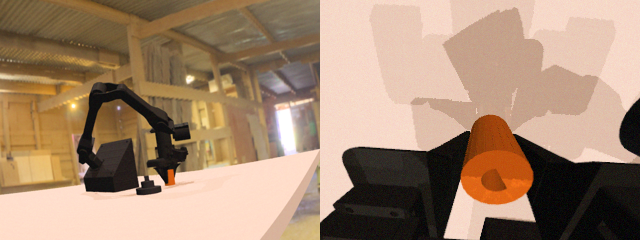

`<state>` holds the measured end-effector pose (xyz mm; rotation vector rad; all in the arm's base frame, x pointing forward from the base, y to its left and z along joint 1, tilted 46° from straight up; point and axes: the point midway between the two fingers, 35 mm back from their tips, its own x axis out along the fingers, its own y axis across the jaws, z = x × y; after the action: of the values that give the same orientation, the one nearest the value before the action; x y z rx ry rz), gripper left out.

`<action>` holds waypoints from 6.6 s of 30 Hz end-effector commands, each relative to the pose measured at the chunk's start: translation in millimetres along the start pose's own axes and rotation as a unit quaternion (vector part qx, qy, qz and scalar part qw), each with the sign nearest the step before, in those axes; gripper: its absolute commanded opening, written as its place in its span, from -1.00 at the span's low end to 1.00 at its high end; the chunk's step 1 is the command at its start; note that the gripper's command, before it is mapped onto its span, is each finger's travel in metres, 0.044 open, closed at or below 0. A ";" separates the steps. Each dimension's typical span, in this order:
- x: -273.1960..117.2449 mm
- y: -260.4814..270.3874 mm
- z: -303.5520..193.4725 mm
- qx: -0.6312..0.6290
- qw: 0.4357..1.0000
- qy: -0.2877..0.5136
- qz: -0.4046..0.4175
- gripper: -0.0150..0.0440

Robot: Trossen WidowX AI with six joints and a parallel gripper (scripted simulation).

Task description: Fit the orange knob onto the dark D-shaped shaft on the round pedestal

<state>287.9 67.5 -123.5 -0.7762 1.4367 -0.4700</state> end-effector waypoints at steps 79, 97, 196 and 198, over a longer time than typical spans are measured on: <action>-92.8 -154.1 29.0 0.000 1.000 -0.005 0.004 -0.49; -63.8 -177.2 25.8 0.000 1.000 -0.002 -0.002 -0.49; -128.4 -176.3 27.0 0.011 1.000 -0.001 0.002 1.00; -138.9 -176.9 25.4 0.011 1.000 -0.001 0.001 1.00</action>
<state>331.2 30.1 76.2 -0.7646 1.4386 -0.4831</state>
